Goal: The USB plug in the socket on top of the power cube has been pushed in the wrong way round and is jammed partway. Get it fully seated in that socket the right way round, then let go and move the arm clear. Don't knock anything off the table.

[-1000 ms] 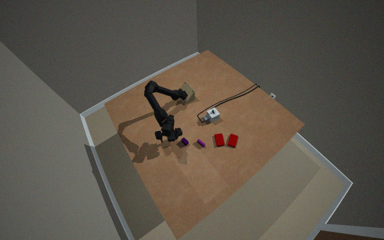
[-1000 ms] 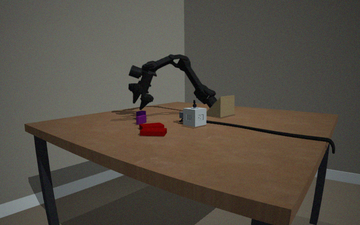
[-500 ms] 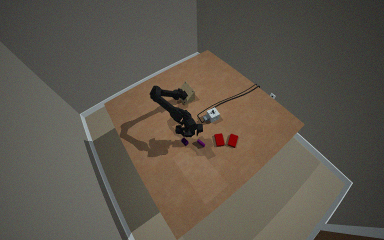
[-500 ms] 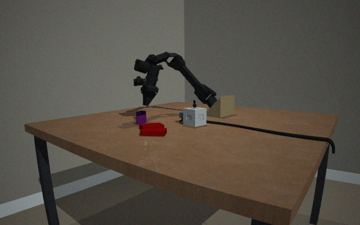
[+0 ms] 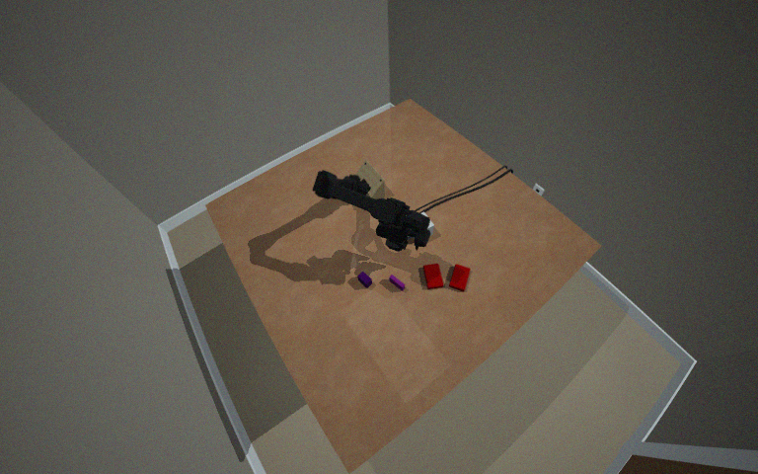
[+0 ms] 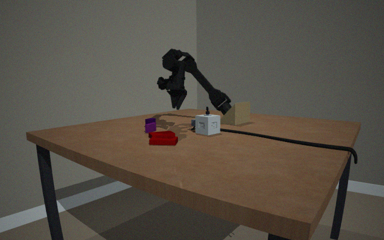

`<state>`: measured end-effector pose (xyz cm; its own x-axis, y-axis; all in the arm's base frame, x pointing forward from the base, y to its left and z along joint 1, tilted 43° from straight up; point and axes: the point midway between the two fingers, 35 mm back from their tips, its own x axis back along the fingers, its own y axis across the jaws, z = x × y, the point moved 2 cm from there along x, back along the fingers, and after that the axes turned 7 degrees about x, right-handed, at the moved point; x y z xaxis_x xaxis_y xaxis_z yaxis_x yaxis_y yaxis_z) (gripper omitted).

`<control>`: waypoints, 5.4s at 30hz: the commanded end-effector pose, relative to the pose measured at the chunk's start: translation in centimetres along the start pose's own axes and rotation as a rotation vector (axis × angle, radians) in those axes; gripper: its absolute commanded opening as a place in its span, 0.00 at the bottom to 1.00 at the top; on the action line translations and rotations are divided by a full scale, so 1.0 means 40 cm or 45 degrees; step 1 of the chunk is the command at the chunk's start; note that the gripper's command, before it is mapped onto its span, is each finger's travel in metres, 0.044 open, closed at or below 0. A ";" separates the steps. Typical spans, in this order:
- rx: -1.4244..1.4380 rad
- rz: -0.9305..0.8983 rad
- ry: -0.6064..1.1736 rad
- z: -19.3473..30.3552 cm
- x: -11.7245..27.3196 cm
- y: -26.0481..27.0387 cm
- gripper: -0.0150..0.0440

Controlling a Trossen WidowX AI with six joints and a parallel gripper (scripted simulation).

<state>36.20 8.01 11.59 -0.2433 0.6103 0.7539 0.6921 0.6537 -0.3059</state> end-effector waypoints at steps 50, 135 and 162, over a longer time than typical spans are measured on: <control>-0.821 0.231 0.030 0.332 0.040 0.094 1.00; -0.829 0.233 0.035 0.327 0.091 0.103 0.25; -0.271 0.220 0.078 0.328 0.094 0.102 0.25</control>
<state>29.21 18.83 5.58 -0.0724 0.6729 0.7362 0.8850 0.3837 -0.2637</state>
